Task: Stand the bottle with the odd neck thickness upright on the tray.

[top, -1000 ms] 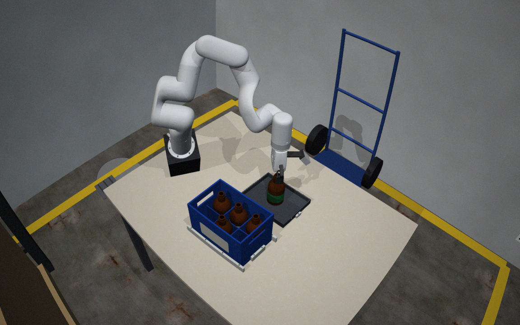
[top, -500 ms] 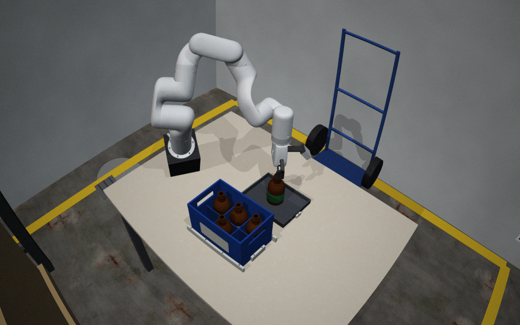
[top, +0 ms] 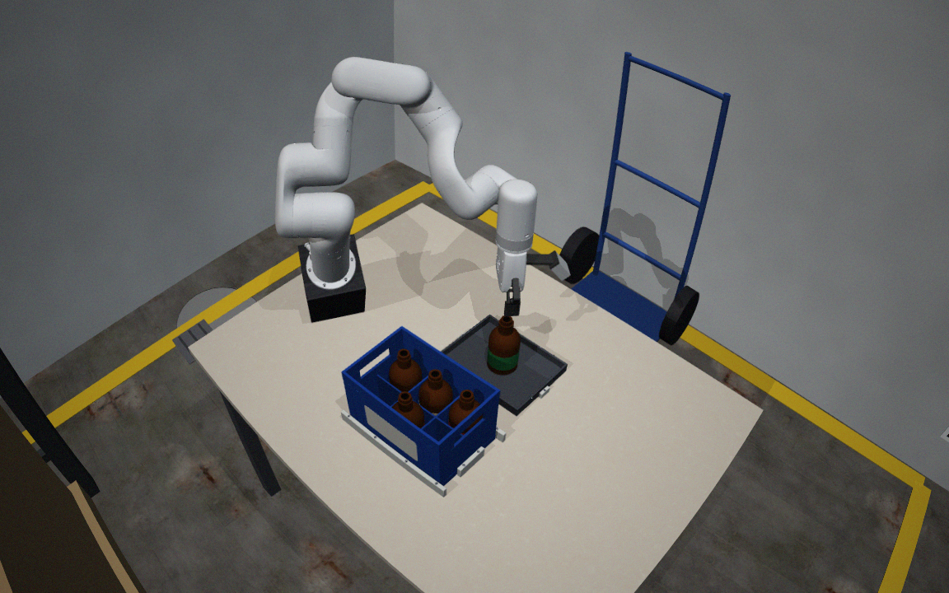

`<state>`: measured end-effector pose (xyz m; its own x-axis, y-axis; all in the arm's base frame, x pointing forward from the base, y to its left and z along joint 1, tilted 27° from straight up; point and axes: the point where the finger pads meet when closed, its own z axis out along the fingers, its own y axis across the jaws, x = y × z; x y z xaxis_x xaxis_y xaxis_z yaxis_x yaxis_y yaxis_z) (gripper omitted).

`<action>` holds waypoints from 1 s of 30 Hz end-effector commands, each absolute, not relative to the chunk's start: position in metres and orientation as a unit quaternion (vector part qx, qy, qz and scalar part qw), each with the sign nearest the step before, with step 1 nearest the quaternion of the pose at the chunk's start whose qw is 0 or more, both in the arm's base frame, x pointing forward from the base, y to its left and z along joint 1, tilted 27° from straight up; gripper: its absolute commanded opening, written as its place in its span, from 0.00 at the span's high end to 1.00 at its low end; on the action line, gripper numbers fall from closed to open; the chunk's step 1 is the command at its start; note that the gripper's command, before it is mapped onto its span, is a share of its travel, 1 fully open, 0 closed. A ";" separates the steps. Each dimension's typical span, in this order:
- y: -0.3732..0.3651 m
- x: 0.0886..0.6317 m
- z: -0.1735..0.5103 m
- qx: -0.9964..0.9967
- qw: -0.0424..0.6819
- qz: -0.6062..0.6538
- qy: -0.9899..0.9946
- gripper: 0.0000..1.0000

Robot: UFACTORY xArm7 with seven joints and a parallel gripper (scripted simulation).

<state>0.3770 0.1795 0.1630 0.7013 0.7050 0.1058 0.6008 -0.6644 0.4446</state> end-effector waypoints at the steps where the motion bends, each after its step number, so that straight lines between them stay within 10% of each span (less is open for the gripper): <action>1: 0.182 0.374 0.171 0.902 0.192 0.137 0.362 0.00; 17: 0.184 0.371 0.179 0.902 0.192 0.137 0.362 0.00; 18: 0.184 0.371 0.179 0.902 0.192 0.137 0.362 1.00; 30: 0.184 0.371 0.179 0.902 0.192 0.137 0.362 1.00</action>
